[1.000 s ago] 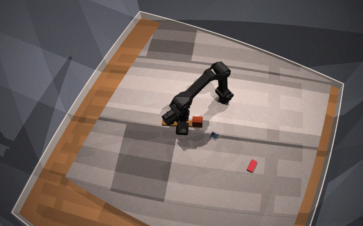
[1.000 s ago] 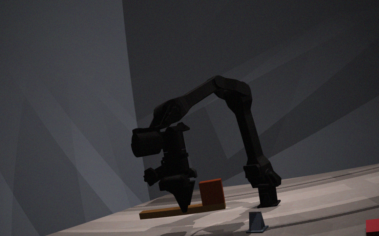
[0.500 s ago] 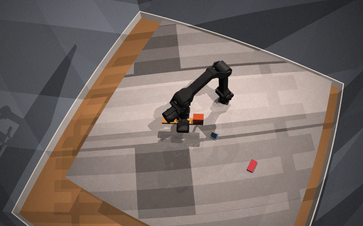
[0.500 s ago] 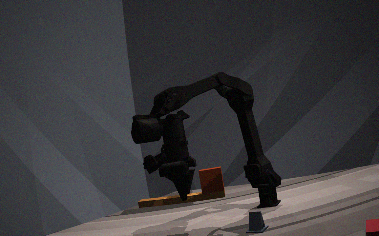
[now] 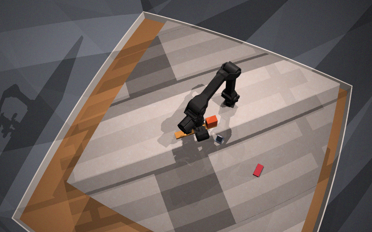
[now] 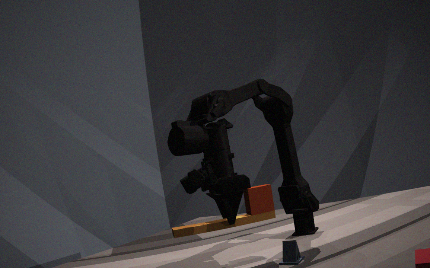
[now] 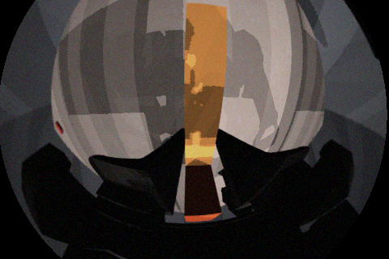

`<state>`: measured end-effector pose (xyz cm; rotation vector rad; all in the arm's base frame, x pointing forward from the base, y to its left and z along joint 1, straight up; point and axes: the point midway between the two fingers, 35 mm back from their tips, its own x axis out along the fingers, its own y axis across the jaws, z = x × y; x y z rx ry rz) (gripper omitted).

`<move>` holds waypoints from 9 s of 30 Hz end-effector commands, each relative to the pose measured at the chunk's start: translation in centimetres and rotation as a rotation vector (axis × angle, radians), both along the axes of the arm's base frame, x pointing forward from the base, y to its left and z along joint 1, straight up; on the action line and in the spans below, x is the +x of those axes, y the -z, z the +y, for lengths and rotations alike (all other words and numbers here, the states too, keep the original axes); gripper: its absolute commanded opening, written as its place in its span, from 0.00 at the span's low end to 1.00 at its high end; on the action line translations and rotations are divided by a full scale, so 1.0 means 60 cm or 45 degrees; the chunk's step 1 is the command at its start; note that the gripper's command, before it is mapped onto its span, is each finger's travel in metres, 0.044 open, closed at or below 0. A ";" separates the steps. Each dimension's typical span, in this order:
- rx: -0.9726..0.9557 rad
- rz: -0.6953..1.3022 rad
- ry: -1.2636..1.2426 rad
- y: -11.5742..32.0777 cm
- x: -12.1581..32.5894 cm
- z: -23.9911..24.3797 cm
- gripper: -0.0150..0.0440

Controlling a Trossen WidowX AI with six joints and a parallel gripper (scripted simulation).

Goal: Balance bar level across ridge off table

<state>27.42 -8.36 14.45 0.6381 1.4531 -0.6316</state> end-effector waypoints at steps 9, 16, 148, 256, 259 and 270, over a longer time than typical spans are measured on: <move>-0.008 -0.002 -0.454 -0.003 -0.003 0.082 0.25; -0.011 -0.002 -0.684 -0.003 -0.005 0.126 0.25; -0.012 -0.003 -0.922 0.079 -0.005 0.190 0.25; -0.013 -0.007 -0.923 0.084 -0.004 0.190 0.25; -0.013 -0.007 -0.923 0.084 -0.004 0.190 0.25; -0.013 -0.007 -0.923 0.084 -0.004 0.190 0.25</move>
